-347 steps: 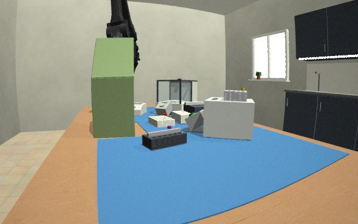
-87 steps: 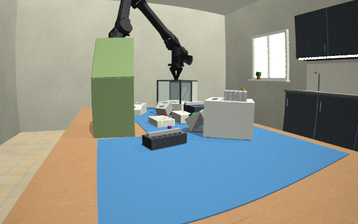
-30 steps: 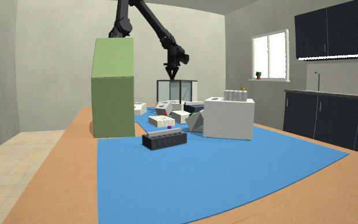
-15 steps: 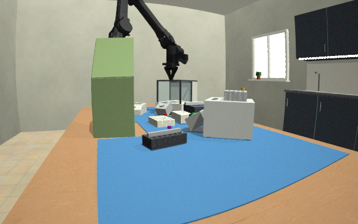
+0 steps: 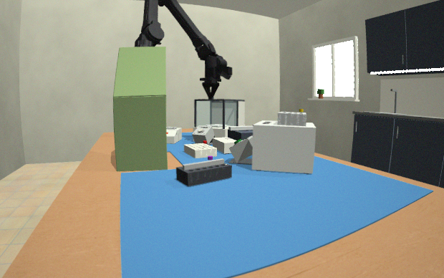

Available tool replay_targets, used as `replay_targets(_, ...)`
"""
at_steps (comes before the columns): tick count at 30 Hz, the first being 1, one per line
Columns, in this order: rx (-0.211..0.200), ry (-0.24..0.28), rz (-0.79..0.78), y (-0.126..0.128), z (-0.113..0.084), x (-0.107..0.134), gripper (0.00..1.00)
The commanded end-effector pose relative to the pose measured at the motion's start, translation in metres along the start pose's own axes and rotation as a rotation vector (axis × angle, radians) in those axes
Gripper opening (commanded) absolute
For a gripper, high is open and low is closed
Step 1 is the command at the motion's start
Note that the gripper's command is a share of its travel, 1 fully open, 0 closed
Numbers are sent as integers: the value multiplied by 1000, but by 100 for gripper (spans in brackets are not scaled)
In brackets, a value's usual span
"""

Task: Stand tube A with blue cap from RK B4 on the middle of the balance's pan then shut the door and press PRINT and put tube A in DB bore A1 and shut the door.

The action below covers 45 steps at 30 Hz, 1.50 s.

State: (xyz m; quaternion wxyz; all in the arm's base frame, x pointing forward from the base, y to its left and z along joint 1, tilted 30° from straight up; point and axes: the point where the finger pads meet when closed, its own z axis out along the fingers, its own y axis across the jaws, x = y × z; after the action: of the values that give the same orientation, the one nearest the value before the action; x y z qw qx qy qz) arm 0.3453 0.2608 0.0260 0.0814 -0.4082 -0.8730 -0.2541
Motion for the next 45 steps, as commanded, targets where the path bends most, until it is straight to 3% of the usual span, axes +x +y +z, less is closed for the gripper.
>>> replay_targets(1, 1, -3, -2, -8, 2, -4, 6)
replay_targets(7, 19, -1, 6, -15, 4, -4, 6)
replay_targets(45, 19, -1, 6, -15, 4, -4, 6)
